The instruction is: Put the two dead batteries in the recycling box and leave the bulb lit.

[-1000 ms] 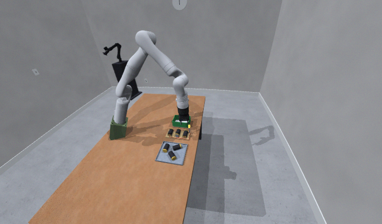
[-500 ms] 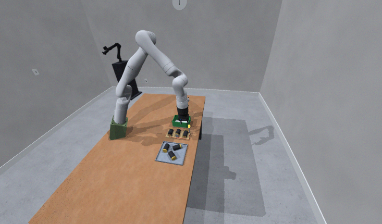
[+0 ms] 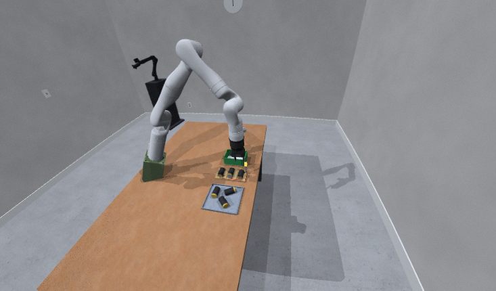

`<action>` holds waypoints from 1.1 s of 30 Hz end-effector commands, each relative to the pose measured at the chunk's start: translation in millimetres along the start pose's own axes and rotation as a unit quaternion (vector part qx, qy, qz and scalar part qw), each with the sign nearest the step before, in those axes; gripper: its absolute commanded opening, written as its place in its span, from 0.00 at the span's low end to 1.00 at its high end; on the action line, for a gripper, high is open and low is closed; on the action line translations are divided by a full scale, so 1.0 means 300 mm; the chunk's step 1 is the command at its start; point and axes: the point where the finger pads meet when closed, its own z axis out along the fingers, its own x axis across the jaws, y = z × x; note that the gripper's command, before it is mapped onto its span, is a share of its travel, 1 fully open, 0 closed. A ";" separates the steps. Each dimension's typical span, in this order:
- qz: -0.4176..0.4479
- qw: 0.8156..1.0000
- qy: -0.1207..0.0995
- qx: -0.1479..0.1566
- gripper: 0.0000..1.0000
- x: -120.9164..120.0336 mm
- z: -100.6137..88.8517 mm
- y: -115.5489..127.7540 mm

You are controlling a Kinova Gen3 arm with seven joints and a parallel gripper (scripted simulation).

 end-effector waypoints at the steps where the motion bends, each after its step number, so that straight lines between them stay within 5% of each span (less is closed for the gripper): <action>1: 0.004 1.000 0.001 0.000 0.90 0.001 -0.003 -0.001; 33: 0.031 1.000 0.001 0.000 0.90 0.001 -0.003 -0.001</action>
